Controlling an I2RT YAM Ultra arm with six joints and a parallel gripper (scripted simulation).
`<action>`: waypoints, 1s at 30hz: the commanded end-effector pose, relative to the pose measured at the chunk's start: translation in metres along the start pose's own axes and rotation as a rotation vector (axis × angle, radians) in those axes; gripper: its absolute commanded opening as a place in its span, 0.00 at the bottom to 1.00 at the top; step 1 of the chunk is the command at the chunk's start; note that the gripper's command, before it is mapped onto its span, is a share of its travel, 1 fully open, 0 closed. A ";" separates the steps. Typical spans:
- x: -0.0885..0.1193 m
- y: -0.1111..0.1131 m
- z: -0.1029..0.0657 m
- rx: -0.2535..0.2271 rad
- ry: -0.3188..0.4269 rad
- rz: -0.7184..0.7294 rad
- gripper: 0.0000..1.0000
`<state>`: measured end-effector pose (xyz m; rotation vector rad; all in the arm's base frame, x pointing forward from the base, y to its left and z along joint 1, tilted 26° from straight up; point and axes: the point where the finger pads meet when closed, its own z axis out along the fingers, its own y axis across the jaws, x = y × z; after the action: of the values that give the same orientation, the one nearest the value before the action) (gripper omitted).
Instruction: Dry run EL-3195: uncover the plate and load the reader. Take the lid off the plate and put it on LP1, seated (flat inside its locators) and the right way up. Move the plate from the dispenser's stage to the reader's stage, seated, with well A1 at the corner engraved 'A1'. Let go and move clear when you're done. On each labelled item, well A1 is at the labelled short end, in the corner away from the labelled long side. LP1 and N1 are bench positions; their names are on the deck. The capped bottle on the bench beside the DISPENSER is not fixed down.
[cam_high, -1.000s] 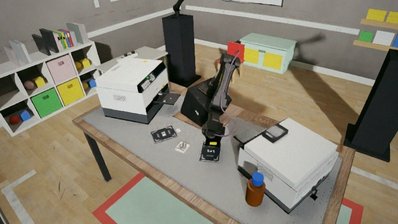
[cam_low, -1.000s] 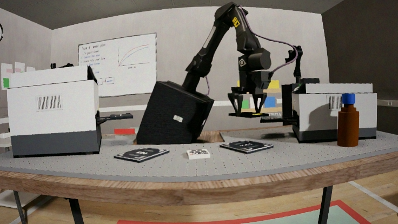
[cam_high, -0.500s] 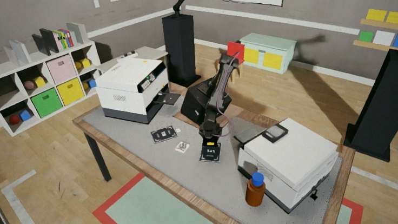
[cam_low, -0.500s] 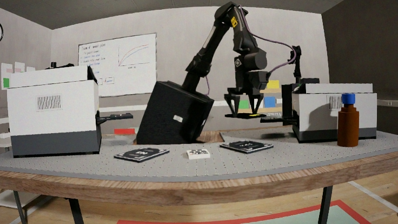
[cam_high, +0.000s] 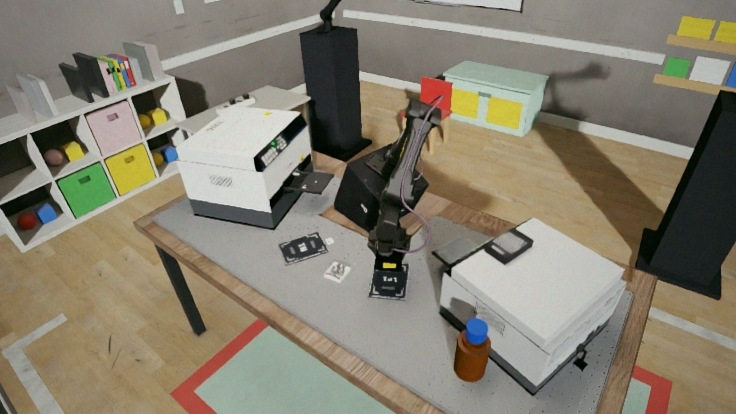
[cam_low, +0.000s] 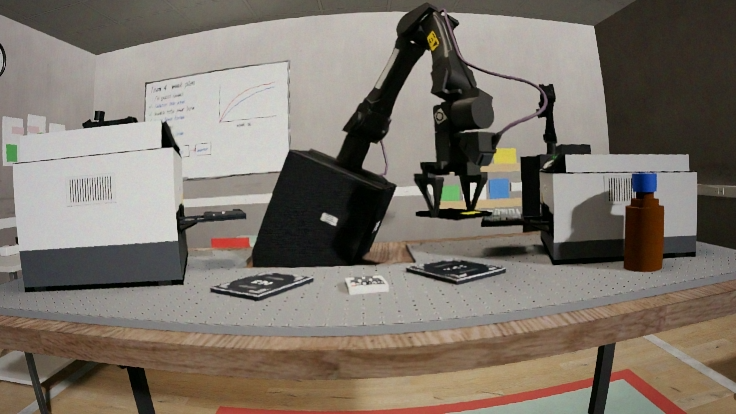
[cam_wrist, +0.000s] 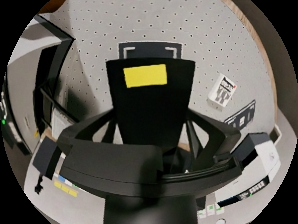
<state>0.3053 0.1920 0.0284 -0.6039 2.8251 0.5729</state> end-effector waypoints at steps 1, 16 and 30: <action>-0.014 0.002 -0.005 -0.006 -0.027 0.005 0.85; -0.007 -0.001 0.009 0.002 -0.017 0.013 0.85; -0.009 -0.002 0.027 0.006 -0.022 0.015 0.85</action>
<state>0.3076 0.2046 0.0050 -0.6007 2.8388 0.5783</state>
